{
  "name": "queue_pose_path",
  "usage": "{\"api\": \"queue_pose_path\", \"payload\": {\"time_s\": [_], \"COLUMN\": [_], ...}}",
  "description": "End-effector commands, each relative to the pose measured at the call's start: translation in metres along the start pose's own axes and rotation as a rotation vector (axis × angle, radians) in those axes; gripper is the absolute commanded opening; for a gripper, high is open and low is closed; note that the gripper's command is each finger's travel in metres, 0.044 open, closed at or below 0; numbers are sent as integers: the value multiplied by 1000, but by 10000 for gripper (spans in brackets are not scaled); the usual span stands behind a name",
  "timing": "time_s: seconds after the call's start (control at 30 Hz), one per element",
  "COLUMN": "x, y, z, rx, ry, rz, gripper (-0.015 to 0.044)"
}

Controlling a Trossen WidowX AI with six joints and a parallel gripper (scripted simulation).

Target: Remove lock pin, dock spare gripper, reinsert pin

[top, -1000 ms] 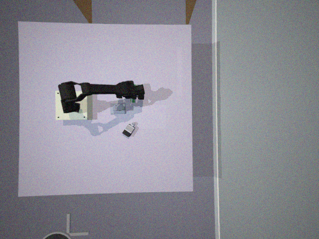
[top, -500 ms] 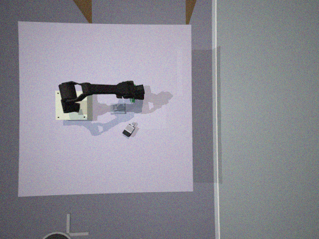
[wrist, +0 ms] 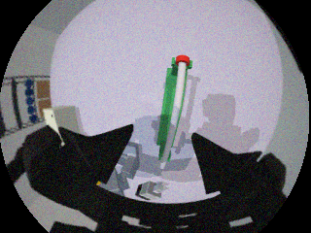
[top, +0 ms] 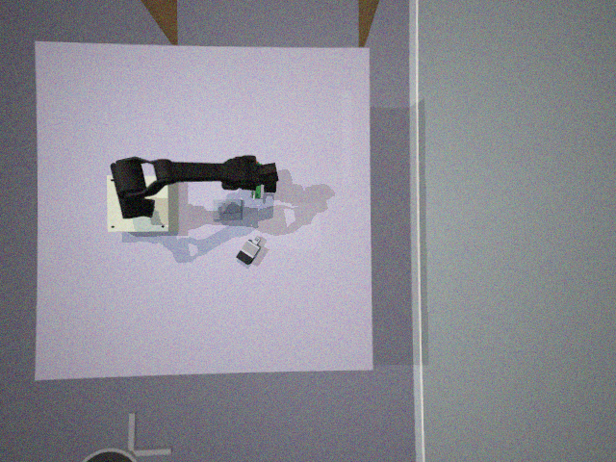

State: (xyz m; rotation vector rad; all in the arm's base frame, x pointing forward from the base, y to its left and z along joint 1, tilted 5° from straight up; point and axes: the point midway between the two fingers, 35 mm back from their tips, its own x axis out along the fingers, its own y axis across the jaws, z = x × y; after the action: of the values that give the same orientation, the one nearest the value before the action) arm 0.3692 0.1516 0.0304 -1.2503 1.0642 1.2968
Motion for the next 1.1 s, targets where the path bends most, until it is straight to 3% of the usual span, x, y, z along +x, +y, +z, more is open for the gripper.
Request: {"api": "queue_pose_path", "payload": {"time_s": [0.0, 1.07], "x": [-11, -55], "y": [0, 16], "z": [1, 1], "rx": [0, 1], "ry": [-1, 19], "rz": [-2, 71], "gripper": [440, 440]}}
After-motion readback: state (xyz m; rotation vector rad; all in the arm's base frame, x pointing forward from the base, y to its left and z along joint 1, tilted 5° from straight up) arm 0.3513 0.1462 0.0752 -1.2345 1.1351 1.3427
